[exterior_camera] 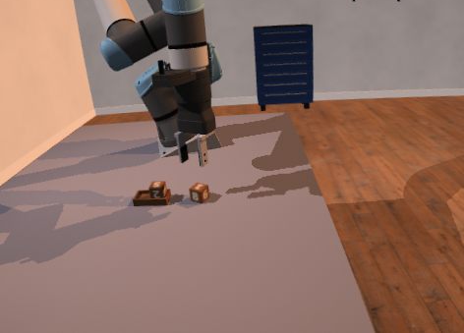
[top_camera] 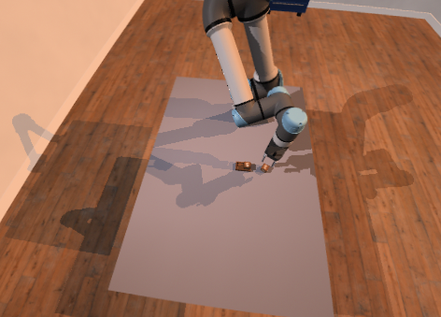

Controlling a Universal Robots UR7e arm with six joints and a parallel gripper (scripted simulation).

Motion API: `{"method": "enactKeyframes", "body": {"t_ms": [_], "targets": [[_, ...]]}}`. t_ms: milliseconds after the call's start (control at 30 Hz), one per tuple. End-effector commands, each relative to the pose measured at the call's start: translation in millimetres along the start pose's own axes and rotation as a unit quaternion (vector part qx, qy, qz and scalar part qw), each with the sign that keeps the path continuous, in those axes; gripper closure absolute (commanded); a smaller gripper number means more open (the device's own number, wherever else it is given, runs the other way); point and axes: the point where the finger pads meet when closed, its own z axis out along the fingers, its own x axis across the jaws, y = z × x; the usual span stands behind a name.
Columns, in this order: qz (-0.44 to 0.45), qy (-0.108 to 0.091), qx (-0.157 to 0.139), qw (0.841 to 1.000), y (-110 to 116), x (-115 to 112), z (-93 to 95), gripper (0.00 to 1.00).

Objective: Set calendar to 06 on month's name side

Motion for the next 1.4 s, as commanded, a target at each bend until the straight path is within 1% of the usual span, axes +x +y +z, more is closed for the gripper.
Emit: {"method": "enactKeyframes", "body": {"t_ms": [0, 667, 1367], "targets": [[0.0, 0.0, 0.0, 1.0, -0.3, -0.2, -0.3, 0.1], [0.013, 0.0, 0.0, 1.0, -0.2, -0.4, 3.8, 0.1], [0.014, 0.0, 0.0, 1.0, 0.2, -1.6, 31.4, 0.1]]}}
